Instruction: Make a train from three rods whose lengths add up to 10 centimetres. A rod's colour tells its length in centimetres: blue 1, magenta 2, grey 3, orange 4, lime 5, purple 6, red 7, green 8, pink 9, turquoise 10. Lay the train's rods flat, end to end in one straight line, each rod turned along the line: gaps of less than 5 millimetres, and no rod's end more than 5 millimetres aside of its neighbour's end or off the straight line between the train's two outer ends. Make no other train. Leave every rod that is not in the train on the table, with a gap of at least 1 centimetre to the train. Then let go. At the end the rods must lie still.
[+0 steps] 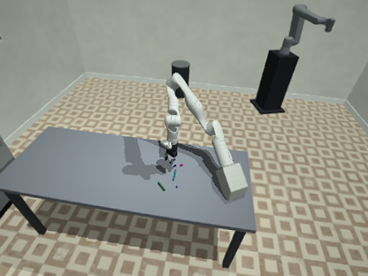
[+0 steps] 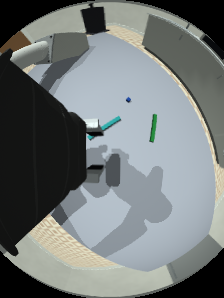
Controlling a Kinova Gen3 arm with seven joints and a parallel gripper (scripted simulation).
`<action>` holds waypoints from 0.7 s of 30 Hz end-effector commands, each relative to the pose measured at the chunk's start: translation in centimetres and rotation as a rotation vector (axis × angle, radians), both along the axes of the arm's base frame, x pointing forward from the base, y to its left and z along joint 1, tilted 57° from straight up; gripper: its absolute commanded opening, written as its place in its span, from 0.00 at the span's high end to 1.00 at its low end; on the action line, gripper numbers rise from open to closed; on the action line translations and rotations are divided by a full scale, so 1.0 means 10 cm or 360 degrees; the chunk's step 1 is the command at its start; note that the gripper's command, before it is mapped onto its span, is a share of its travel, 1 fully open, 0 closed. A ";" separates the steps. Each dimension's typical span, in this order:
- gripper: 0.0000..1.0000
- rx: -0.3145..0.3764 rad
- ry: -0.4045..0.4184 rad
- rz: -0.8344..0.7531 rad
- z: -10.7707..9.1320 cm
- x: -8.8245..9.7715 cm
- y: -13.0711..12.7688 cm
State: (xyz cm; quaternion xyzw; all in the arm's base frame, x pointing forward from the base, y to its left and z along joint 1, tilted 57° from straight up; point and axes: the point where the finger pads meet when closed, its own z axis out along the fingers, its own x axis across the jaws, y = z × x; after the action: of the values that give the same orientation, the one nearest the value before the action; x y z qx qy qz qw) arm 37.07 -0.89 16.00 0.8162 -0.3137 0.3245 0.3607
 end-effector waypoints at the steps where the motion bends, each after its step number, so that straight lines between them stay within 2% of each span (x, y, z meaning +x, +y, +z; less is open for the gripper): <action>1: 0.00 -0.0037 0.0081 0.0042 -0.08 0.06 0.05; 6: 0.00 -0.0120 0.0286 0.0185 -0.20 0.17 0.17; 8: 0.00 -0.0120 0.0286 0.0185 -0.20 0.17 0.17; 21: 0.00 -0.0343 0.0873 0.0576 -0.57 0.45 0.45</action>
State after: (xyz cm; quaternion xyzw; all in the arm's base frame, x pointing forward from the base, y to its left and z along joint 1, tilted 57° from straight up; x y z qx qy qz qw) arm 41.25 3.50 11.25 0.8730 -0.0321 0.1969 0.4450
